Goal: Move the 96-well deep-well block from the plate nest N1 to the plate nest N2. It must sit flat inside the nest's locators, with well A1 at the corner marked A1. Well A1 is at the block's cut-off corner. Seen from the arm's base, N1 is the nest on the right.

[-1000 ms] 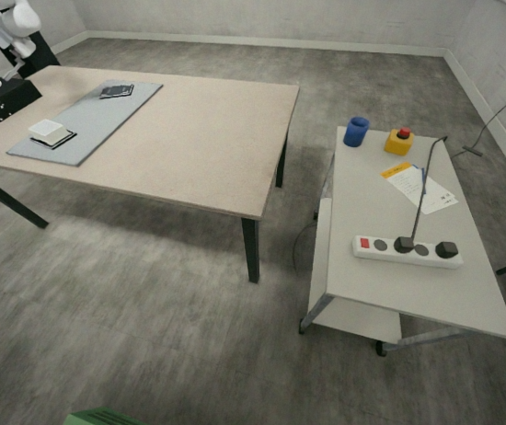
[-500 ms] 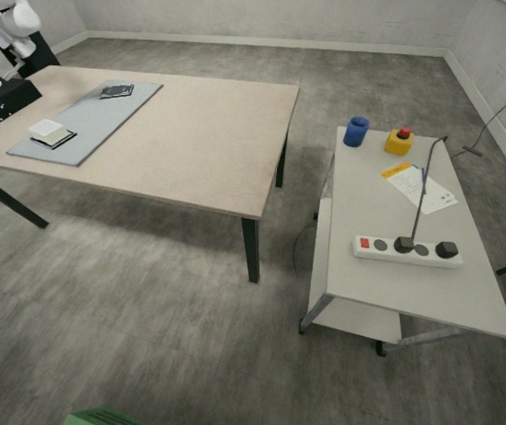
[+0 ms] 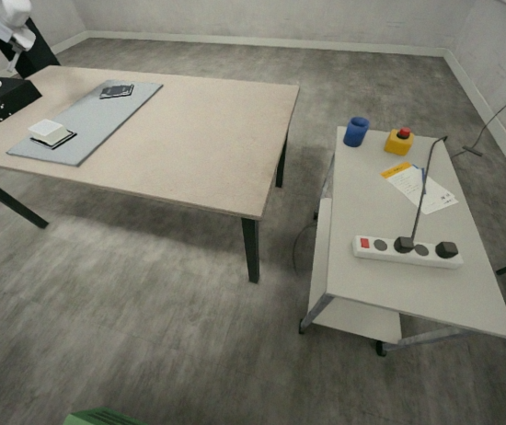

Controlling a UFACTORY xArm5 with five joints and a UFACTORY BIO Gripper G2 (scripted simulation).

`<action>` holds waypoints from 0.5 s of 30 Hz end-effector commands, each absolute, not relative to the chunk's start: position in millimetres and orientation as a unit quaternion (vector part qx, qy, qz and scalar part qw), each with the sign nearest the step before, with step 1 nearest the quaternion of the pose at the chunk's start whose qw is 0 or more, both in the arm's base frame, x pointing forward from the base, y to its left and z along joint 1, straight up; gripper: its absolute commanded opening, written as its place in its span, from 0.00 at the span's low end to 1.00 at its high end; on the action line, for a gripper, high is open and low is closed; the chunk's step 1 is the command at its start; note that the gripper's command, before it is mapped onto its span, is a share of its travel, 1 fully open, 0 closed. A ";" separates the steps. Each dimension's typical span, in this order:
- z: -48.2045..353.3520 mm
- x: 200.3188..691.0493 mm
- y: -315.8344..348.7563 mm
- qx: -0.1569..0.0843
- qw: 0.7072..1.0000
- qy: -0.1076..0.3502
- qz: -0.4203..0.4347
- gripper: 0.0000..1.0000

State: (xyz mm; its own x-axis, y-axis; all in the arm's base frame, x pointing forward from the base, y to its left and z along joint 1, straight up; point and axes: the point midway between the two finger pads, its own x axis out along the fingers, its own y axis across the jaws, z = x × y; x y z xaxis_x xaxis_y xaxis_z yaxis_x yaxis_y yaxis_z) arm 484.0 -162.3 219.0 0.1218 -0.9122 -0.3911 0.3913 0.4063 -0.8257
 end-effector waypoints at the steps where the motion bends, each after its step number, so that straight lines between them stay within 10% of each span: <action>1: 219.1 494.7 -153.6 -0.229 0.746 0.438 -0.447 0.37; 15: 231.9 526.1 -122.4 -0.127 0.859 0.346 -0.357 0.37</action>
